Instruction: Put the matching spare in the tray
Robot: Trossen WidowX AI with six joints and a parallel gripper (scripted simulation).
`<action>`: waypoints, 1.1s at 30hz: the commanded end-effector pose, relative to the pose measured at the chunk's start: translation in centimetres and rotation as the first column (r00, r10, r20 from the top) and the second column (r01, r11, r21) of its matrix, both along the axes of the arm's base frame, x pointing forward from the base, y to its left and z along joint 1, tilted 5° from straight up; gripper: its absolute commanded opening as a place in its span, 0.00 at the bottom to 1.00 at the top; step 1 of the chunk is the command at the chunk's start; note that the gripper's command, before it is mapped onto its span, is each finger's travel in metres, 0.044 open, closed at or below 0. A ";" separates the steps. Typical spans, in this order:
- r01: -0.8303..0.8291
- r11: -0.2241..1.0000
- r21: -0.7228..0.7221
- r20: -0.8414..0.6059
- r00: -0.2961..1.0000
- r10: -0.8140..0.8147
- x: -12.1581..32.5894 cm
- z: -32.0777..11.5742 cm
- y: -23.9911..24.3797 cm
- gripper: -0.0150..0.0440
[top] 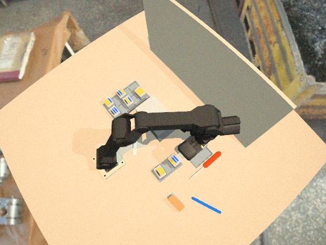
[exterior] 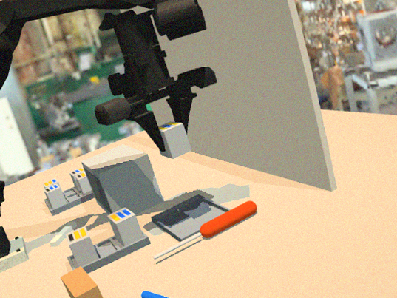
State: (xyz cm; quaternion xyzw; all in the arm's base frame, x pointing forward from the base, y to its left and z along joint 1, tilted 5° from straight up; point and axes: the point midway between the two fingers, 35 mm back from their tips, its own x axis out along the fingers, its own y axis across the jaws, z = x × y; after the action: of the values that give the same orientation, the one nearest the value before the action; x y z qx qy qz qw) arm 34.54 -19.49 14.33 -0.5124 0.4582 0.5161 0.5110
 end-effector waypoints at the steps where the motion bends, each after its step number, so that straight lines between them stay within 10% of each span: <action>1: 0.000 1.000 0.003 0.000 1.000 0.000 0.1 -0.4 0.1 0.25; 33: -0.001 1.000 0.004 -0.003 1.000 0.001 0.3 -2.6 0.1 0.25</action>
State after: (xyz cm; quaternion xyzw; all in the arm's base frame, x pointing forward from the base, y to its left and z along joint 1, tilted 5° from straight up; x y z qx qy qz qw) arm 34.79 -19.42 12.04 -0.5125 0.4572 0.5183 0.5096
